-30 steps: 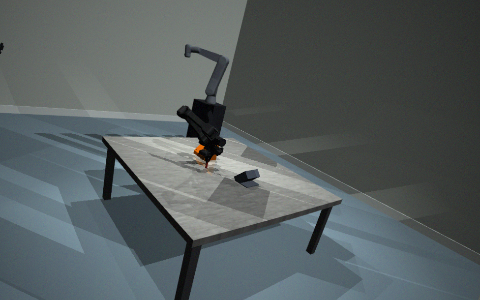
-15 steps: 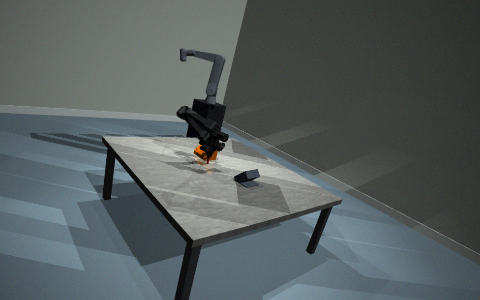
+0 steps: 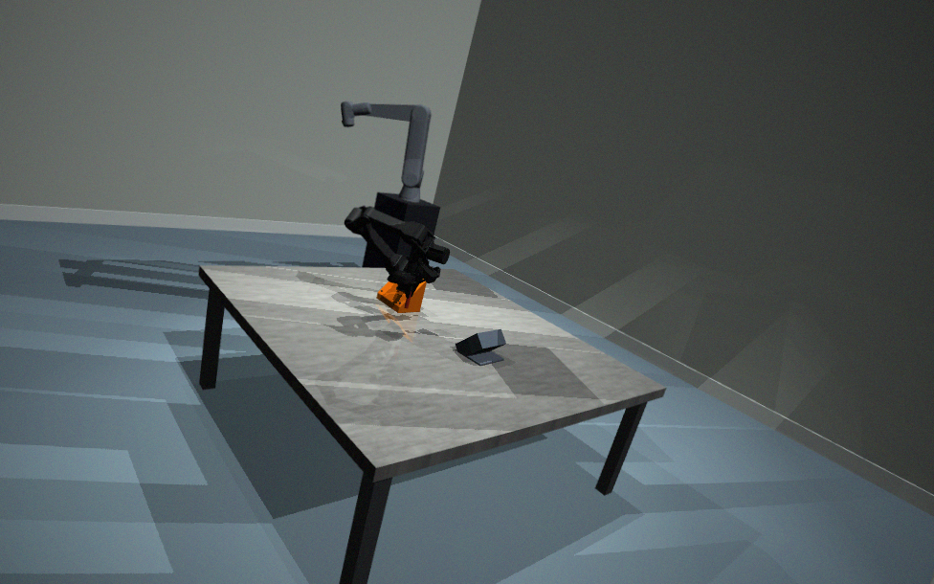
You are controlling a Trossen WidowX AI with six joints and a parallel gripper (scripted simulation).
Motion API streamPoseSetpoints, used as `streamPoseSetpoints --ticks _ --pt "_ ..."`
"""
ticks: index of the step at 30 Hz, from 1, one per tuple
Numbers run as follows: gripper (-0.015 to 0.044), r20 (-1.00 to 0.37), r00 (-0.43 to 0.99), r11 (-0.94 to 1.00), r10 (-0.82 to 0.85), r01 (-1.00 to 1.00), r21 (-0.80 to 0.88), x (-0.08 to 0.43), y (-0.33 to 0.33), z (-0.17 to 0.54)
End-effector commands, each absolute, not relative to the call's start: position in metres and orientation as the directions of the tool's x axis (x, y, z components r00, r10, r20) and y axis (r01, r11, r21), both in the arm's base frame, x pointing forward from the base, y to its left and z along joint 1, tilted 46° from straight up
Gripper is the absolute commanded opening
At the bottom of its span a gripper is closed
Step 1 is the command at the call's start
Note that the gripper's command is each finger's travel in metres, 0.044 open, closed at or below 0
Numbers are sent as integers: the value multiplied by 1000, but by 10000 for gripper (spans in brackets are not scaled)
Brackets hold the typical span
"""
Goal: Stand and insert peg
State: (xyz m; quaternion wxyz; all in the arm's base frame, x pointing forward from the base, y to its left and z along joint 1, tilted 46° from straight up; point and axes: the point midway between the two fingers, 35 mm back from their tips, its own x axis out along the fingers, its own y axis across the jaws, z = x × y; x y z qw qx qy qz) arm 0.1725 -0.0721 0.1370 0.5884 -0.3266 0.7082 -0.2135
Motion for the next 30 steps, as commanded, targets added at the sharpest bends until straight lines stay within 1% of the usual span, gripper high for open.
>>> streamPoseSetpoints --ticks 1,30 --pt "0 -694 -93 696 -714 -210 -687 174 -68 139" --pt "0 -701 77 691 -709 -119 -713 213 -53 111"
